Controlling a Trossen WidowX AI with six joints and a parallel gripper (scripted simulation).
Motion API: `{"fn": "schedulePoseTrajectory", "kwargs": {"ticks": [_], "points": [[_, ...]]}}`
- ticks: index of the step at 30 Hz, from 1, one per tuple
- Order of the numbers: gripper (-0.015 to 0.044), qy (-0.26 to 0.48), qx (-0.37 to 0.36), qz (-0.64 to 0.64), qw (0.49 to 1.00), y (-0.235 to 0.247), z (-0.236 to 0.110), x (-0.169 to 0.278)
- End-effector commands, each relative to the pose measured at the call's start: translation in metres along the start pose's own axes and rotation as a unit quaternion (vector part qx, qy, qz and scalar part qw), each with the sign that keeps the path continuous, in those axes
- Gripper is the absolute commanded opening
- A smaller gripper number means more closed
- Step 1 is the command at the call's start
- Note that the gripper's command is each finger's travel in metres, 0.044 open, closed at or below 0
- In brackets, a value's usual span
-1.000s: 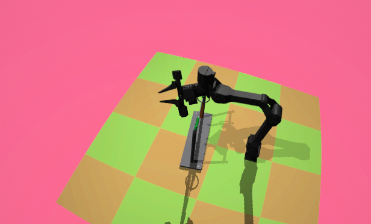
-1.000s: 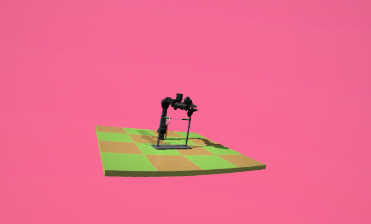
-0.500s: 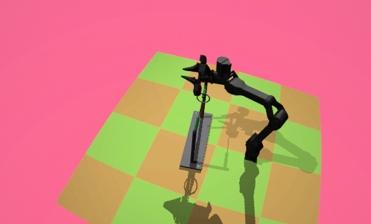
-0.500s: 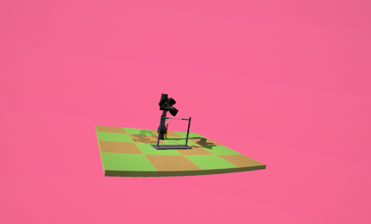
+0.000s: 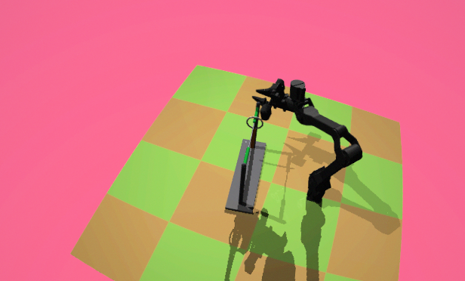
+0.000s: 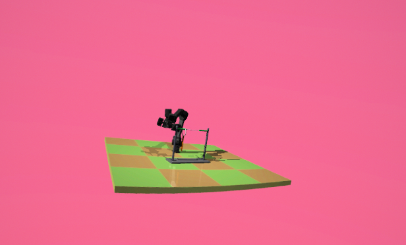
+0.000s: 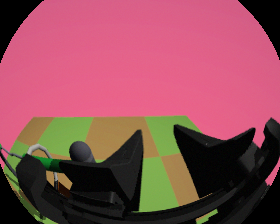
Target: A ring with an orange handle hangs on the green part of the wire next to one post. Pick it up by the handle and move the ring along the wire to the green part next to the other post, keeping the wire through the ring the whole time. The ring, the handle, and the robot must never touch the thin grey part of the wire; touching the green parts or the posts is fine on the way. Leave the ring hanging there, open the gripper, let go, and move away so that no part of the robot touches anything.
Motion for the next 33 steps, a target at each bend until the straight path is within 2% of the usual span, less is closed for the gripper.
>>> {"fn": "schedulePoseTrajectory", "kwargs": {"ticks": [1,12,21,27,33], "points": [[0.016,0.006,-0.017,0.011,1.0,0.008,-0.006,0.029],[0.016,0.019,-0.077,0.044,0.996,0.049,-0.041,0.111],[0.016,0.018,-0.121,0.081,0.989,0.095,-0.081,0.161],[0.016,0.011,-0.145,0.106,0.984,0.127,-0.106,0.182],[0.016,0.01,-0.147,0.103,0.984,0.127,-0.104,0.178]]}}
Point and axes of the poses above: the point midway between the two fingers, 35 mm back from their tips, its own z axis out along the fingers, its own y axis across the jaws, x = y × z, the point moved 8 cm from there along -z, back along the fingers, and after that the axes turned 6 degrees about -z, right-handed, at the moved point
